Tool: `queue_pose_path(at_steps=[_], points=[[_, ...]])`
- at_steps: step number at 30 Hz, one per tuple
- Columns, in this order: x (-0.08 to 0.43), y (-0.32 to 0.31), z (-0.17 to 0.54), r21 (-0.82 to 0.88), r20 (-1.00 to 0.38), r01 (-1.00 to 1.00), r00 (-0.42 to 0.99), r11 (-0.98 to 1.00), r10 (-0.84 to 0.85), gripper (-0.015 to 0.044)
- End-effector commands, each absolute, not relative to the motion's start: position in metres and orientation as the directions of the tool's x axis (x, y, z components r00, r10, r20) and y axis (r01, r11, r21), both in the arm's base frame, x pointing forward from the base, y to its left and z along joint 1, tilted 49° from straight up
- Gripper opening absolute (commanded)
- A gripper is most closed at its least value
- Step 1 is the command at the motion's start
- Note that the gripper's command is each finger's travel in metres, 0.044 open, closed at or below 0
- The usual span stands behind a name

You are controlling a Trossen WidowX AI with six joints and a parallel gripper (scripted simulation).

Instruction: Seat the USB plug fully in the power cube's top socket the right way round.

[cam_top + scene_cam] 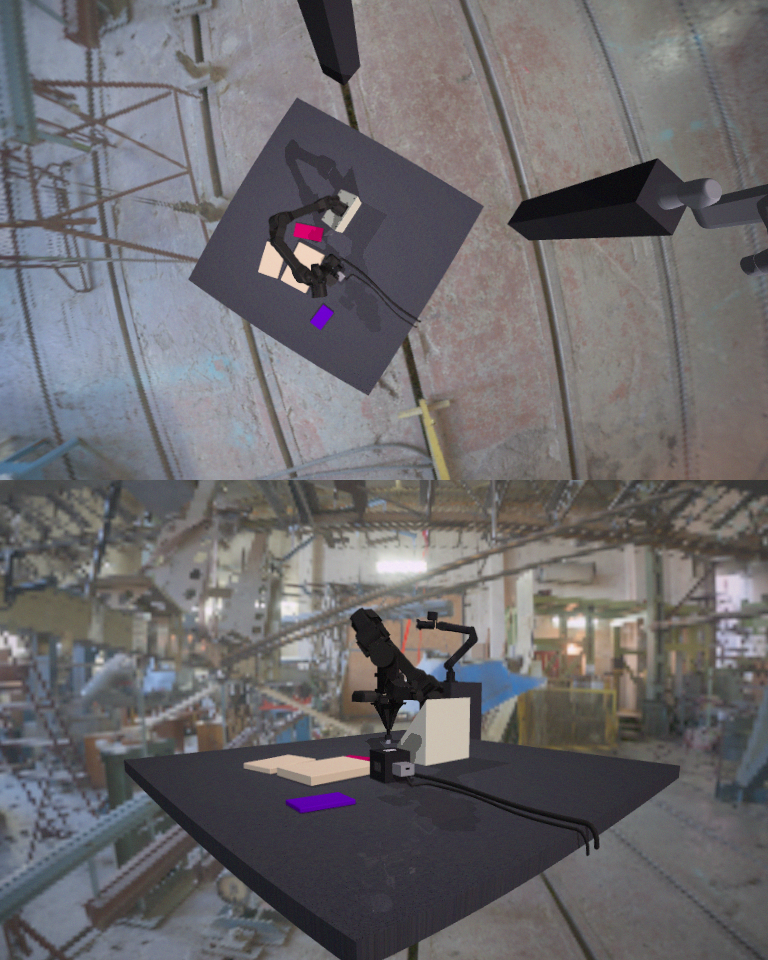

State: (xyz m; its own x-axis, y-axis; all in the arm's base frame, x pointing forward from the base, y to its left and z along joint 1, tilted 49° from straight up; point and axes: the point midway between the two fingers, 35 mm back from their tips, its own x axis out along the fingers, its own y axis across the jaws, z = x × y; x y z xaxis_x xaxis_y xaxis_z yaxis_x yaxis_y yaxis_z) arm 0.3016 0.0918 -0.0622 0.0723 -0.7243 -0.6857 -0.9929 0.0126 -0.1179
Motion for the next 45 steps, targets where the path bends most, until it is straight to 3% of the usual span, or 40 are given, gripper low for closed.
queue_pose_path(at_steps=[1, 45], points=[[0.3006, 0.0906, -0.0635, -0.112, -0.689, -0.994, 0.067, 0.015, -0.721, 0.0], [0.3006, 0.088, -0.0686, -0.121, -0.706, -0.992, 0.069, 0.024, -0.705, 0.0]])
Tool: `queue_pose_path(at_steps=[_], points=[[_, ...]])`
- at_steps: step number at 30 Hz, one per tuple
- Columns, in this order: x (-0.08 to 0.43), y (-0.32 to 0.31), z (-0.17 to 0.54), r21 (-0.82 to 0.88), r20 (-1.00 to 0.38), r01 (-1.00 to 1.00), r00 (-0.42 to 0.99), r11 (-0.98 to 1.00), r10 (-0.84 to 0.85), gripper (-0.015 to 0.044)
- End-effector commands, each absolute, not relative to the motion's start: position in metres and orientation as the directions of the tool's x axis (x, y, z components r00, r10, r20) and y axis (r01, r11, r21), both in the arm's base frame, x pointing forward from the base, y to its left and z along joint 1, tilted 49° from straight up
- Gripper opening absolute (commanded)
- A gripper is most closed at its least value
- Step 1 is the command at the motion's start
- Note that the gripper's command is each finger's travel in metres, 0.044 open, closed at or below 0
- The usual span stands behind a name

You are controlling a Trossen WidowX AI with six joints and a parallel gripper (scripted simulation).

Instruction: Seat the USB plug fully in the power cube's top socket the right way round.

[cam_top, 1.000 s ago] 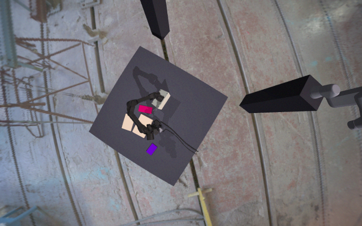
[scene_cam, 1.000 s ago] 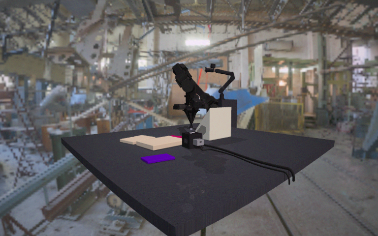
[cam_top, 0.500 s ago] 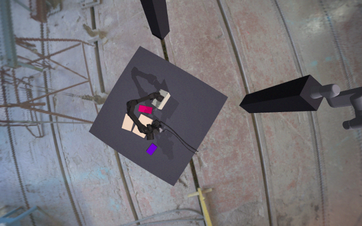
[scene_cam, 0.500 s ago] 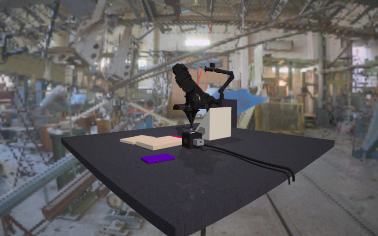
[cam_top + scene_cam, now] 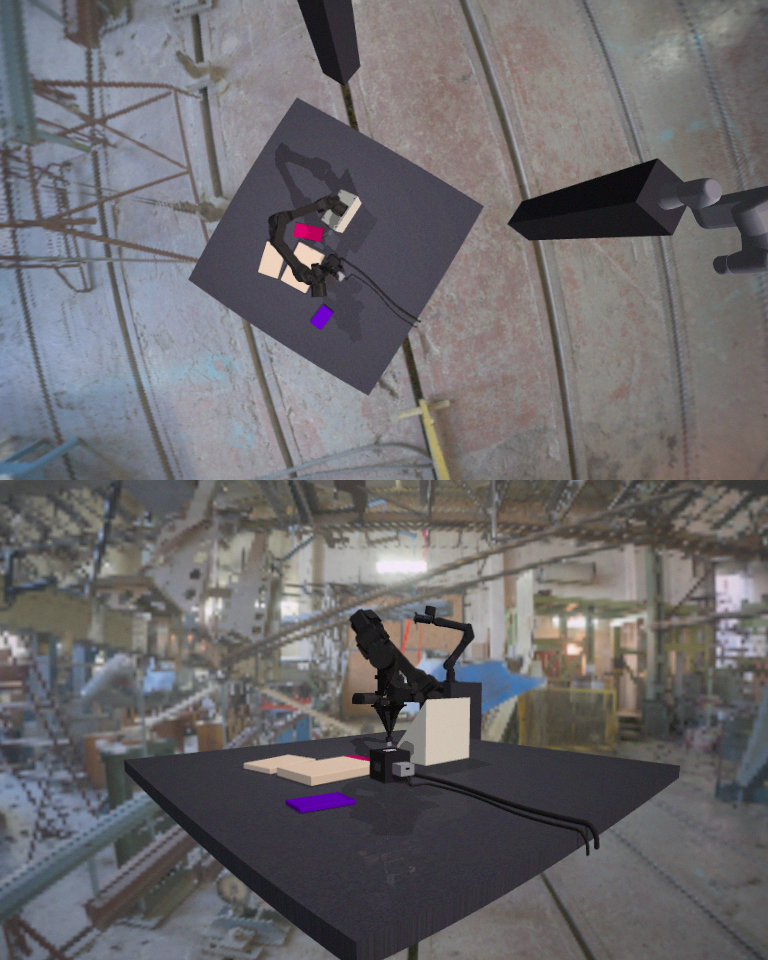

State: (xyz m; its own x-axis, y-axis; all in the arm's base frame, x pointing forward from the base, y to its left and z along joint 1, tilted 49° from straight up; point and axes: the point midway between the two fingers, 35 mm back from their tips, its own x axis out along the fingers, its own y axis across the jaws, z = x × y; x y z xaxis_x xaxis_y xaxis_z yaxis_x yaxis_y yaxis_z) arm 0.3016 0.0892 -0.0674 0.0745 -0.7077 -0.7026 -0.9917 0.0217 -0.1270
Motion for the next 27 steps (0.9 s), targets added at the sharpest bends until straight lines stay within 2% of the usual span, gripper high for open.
queue_pose_path(at_steps=[1, 27], points=[[0.3006, 0.088, -0.0687, -0.121, -0.706, -0.992, 0.069, 0.024, -0.705, 0.0], [0.3006, 0.0861, -0.0713, -0.124, -0.712, -0.992, 0.07, 0.027, -0.699, 0.0]])
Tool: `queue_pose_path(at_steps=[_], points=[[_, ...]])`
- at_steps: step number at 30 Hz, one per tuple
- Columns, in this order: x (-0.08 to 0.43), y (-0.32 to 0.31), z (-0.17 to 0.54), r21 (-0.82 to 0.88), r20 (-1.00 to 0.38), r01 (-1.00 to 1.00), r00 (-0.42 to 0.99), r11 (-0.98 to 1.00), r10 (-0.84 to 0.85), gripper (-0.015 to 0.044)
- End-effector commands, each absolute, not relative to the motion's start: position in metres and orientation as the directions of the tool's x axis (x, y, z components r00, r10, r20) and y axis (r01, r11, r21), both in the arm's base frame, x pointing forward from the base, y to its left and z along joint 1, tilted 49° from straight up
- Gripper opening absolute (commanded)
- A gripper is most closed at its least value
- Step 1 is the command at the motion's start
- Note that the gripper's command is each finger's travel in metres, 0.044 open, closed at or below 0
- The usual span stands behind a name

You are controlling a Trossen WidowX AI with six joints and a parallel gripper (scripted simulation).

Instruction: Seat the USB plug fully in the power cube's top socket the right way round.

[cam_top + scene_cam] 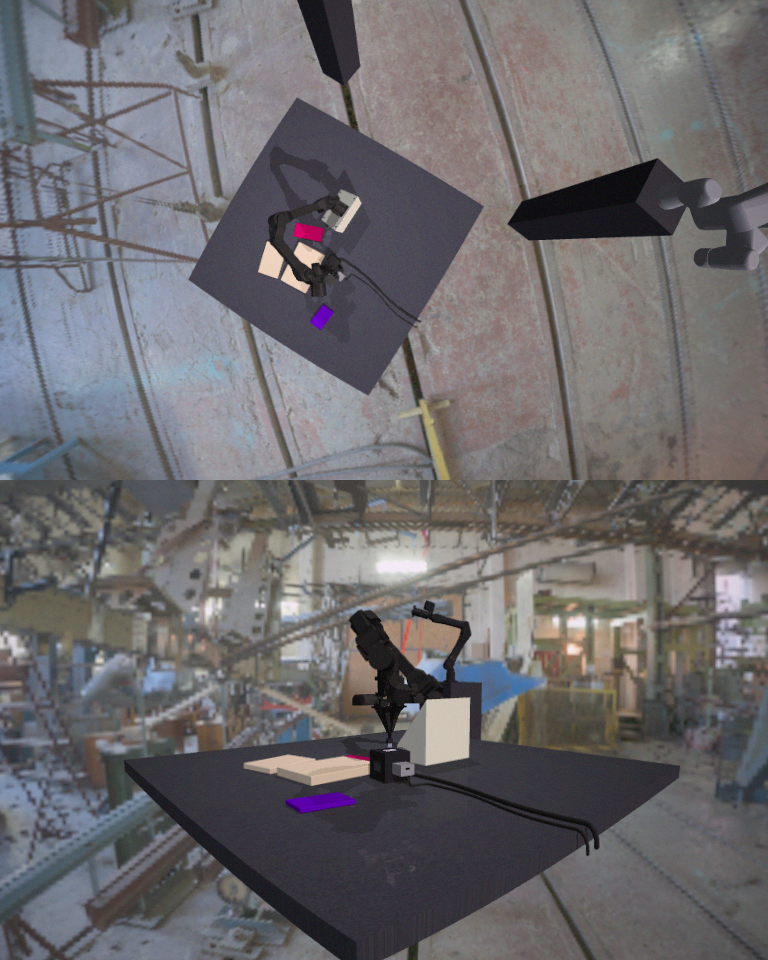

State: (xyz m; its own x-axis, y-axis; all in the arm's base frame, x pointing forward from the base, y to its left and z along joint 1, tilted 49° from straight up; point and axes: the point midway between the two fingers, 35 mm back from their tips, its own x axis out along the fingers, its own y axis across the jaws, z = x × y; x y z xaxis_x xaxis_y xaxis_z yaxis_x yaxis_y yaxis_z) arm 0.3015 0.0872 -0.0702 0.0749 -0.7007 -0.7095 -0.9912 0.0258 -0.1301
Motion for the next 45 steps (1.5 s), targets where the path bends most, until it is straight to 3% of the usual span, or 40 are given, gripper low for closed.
queue_pose_path(at_steps=[1, 45], points=[[0.3006, 0.086, -0.0714, -0.124, -0.712, -0.992, 0.07, 0.027, -0.699, 0.0], [0.301, 0.082, -0.0749, -0.125, -0.711, -0.992, 0.07, 0.027, -0.699, 0.0]])
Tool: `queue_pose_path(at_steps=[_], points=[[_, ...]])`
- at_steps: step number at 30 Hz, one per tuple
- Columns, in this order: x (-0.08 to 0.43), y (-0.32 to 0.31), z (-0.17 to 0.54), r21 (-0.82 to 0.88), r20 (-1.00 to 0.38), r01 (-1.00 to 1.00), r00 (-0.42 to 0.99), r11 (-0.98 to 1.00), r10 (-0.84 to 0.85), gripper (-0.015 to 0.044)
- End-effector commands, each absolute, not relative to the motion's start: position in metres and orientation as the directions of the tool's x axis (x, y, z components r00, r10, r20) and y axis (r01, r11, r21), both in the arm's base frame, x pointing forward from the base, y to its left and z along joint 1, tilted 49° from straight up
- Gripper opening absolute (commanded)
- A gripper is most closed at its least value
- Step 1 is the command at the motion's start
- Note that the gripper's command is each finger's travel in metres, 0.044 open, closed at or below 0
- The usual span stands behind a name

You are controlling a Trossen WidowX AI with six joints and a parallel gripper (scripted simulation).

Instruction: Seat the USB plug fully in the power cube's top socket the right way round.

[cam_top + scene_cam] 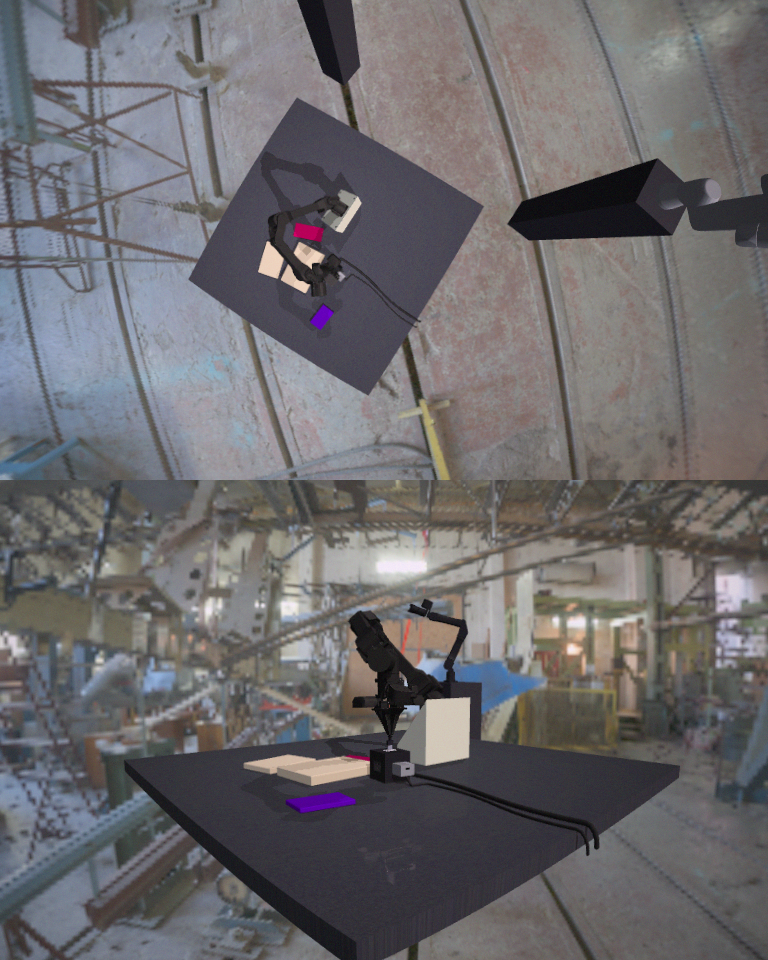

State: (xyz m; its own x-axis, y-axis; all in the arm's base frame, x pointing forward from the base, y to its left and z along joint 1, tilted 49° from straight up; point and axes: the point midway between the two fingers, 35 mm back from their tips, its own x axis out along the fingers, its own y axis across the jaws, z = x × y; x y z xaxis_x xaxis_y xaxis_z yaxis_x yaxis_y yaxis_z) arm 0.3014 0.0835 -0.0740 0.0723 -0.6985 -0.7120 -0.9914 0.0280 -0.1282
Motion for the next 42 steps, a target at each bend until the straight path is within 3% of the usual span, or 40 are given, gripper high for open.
queue_pose_path(at_steps=[1, 42], points=[[0.301, 0.0819, -0.075, -0.125, -0.711, -0.992, 0.07, 0.027, -0.699, 0.0], [0.3013, 0.0782, -0.0783, -0.125, -0.711, -0.992, 0.07, 0.027, -0.699, 0.0]])
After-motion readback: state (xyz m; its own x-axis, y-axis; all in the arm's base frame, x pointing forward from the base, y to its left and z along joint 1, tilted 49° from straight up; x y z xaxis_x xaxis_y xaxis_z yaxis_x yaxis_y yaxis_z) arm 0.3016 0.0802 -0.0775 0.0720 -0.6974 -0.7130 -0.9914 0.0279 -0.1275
